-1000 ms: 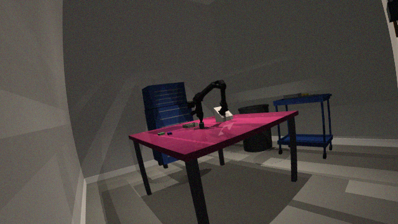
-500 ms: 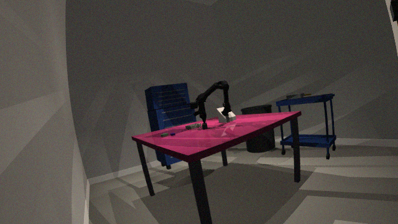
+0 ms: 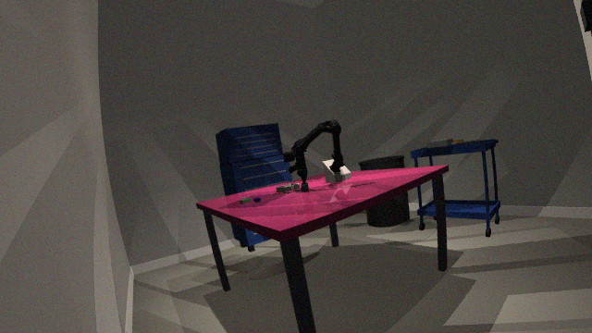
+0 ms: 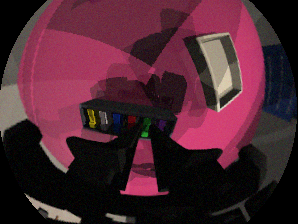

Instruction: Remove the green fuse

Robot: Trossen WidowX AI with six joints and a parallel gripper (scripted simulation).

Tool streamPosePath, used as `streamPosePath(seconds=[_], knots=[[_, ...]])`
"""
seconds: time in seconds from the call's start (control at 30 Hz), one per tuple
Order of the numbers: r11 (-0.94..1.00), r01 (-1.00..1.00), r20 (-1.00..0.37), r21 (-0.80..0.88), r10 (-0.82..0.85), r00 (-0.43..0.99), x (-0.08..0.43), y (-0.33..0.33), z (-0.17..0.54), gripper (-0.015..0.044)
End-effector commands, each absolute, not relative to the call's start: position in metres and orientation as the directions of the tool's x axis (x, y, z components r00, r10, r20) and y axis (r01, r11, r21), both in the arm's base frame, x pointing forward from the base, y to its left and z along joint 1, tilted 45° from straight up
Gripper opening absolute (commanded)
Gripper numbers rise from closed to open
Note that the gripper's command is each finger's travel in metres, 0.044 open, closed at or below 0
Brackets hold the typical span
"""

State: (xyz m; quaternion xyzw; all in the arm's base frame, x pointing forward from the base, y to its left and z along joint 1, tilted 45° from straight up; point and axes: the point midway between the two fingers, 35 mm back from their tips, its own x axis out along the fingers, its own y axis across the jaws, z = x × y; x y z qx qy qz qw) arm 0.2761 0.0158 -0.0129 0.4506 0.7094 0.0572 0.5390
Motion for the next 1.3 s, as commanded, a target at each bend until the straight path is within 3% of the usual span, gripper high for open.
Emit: streamPosePath(seconds=[0.0,0.13,0.5,1.27], knots=[[0.581,0.583,-0.708,0.567,0.706,-0.014,0.2754,0.0168,-0.0138,0.0074],[0.581,0.583,-0.708,0.567,0.706,-0.014,0.2754,0.0168,-0.0138,0.0074],[0.587,0.578,-0.713,0.567,0.701,-0.013,0.2761,0.0158,-0.013,0.0001],[0.586,0.579,-0.713,0.566,0.701,-0.013,0.2766,0.0089,-0.0065,0.0]])
